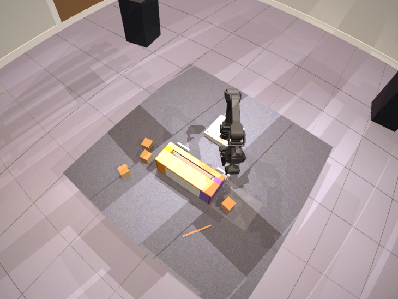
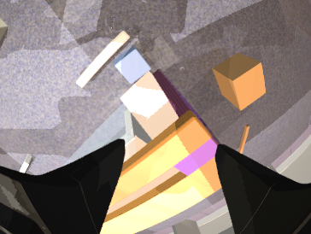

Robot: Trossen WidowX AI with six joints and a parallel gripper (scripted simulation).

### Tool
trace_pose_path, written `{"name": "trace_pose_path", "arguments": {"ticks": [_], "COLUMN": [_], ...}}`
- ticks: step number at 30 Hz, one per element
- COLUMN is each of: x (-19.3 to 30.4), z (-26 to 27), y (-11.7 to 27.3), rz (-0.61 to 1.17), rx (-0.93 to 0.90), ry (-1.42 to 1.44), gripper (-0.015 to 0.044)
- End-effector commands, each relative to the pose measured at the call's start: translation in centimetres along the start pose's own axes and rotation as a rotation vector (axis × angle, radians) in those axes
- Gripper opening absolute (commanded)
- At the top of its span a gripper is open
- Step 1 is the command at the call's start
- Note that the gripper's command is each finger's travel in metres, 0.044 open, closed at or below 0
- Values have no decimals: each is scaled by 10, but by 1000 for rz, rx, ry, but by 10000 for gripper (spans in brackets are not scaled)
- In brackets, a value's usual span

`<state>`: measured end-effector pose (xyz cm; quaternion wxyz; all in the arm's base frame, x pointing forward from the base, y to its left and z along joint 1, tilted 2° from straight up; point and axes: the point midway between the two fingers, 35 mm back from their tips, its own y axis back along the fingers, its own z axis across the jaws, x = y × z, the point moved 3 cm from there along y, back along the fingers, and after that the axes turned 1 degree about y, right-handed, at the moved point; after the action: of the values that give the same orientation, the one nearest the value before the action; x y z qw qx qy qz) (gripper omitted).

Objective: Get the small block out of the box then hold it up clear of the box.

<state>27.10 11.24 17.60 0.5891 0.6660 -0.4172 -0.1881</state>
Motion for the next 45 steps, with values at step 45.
{"name": "trace_pose_path", "arguments": {"ticks": [45], "x": [-32], "z": [27], "y": [-99], "rz": [95], "rx": [2], "ry": [787], "gripper": [285]}}
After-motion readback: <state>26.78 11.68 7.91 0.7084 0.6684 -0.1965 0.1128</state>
